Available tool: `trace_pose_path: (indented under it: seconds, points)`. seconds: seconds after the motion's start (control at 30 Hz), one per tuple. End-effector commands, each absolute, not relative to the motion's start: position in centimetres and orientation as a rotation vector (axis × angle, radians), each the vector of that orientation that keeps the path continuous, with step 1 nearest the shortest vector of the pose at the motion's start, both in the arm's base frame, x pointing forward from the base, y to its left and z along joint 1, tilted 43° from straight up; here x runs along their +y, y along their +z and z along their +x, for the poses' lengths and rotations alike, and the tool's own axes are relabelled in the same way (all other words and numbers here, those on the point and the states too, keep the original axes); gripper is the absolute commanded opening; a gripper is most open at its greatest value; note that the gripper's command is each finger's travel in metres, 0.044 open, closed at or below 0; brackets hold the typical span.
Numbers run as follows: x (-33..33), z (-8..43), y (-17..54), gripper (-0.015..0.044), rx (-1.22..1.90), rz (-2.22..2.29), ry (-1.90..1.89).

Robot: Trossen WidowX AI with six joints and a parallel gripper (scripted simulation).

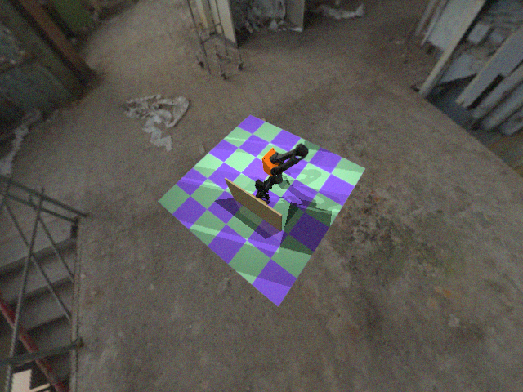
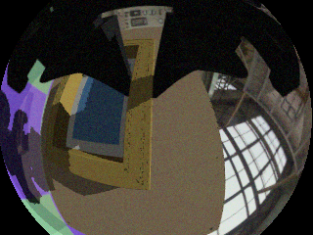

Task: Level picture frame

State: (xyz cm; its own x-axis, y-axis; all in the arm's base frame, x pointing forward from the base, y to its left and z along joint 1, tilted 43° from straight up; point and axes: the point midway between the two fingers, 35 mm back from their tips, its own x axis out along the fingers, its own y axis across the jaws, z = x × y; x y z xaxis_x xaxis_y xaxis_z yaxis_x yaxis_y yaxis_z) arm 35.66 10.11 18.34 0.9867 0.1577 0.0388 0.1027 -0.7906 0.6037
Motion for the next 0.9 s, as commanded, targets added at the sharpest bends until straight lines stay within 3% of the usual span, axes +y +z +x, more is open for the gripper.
trace_pose_path:
  seconds: [0.0,0.87]
  points:
    - [9.57,35.75,18.72,0.0000,0.159,2.494,0.120]
    - [9.44,35.77,18.81,0.0000,0.159,2.494,0.120]
